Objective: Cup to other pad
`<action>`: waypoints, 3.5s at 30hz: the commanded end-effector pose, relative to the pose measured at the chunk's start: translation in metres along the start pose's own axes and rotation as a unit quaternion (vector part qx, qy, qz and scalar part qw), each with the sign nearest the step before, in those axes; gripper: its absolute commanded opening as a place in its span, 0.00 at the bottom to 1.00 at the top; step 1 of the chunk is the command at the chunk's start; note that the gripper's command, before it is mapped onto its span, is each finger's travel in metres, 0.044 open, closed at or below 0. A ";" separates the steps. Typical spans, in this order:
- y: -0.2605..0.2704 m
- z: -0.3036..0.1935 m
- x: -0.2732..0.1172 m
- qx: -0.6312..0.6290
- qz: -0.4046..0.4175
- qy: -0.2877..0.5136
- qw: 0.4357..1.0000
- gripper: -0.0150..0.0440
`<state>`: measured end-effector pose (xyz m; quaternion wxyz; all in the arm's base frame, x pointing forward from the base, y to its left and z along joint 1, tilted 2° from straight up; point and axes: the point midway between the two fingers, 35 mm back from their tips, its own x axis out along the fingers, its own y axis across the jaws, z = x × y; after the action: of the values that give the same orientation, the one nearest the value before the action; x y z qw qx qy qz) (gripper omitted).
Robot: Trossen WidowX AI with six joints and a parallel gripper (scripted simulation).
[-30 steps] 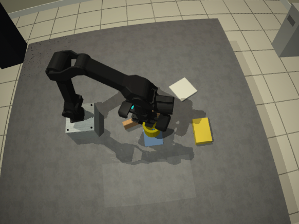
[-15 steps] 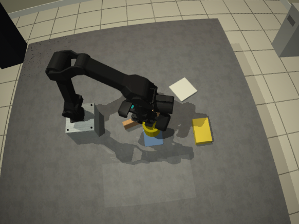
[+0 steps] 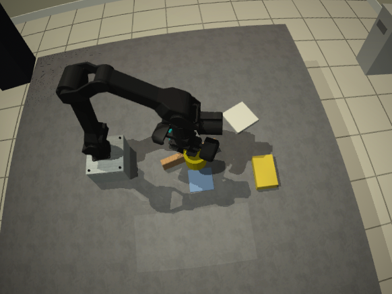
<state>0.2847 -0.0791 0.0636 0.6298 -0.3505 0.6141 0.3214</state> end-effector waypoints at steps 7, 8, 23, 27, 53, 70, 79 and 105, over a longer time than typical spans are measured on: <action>0.017 0.016 -0.001 0.001 -0.001 0.002 1.000 0.25; 0.018 0.018 -0.001 0.001 -0.001 0.002 1.000 0.25; 0.040 0.041 -0.001 0.001 -0.001 0.001 1.000 0.25; 0.046 0.046 -0.002 0.001 0.000 0.000 1.000 0.25; 0.082 0.082 -0.003 0.001 0.001 -0.001 1.000 0.25; 0.107 0.101 -0.004 0.001 0.003 -0.002 1.000 0.25; 0.108 0.103 0.005 0.001 0.003 -0.002 1.000 0.25; 0.110 0.105 0.050 0.001 0.003 -0.002 1.000 0.25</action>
<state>0.2554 0.0690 0.0184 0.6356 -0.3478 0.6078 0.3251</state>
